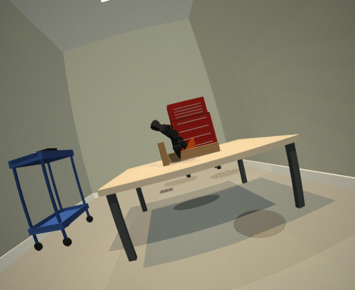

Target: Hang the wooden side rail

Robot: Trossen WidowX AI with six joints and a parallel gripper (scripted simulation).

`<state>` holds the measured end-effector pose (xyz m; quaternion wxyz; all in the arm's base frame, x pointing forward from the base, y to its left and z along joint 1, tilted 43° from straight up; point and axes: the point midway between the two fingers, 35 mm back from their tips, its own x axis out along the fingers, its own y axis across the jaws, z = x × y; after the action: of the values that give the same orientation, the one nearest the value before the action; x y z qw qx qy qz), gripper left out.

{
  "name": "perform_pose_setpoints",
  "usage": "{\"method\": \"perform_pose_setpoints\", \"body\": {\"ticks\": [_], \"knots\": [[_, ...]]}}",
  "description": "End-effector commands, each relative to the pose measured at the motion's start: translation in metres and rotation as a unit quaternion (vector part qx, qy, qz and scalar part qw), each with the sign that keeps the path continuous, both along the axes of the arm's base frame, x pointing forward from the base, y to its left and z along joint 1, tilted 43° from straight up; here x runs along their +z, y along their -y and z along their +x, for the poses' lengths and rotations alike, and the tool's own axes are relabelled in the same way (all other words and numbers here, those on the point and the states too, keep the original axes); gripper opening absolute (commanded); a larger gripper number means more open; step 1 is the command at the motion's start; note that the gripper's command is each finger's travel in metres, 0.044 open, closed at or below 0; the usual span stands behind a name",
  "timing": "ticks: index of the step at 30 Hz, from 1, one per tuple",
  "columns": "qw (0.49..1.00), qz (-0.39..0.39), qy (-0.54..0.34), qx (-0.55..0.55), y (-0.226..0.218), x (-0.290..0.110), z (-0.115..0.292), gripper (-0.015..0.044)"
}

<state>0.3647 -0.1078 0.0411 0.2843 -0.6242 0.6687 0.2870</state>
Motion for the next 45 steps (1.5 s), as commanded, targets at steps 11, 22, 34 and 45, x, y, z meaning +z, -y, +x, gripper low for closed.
{"method": "perform_pose_setpoints", "body": {"ticks": [11, 22, 34, 45], "knots": [[1.0, -0.003, 0.002, 0.002, 0.001, -0.001, 0.001, 0.0], [1.0, -0.003, 0.002, 0.002, 0.002, -0.003, 0.001, 0.0], [1.0, 0.0, 0.0, 0.001, 0.001, -0.002, 0.0, 0.0263], [1.0, -0.002, 0.002, 0.002, -0.026, 0.027, 0.002, 0.044]]}}
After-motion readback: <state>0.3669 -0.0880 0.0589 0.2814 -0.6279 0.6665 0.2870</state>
